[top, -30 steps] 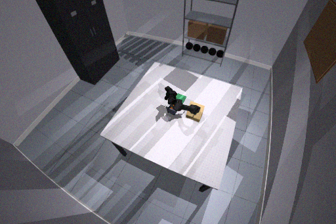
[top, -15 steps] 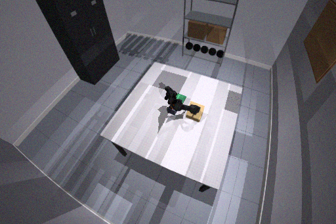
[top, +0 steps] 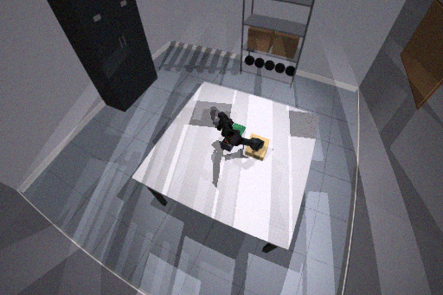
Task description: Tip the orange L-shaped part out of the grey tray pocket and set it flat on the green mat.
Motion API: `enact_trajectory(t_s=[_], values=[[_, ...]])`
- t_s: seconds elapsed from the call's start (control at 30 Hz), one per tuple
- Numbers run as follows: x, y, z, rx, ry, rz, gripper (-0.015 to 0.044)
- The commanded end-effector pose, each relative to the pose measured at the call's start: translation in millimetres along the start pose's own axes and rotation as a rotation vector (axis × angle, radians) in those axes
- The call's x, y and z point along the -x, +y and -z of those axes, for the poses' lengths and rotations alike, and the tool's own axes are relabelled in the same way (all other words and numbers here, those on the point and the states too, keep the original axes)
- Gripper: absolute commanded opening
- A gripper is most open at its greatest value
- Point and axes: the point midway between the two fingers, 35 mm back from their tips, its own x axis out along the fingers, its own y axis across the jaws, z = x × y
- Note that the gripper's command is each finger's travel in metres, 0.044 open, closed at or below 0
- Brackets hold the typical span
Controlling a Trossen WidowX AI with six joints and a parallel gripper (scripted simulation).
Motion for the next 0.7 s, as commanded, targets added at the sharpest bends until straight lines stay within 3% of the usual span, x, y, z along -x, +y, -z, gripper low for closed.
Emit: enact_trajectory(t_s=[0.0,0.67], values=[[8,-1,0,0.002,0.001,0.004,0.0000],[40,-1,0,0.001,0.002,0.004,0.0000]])
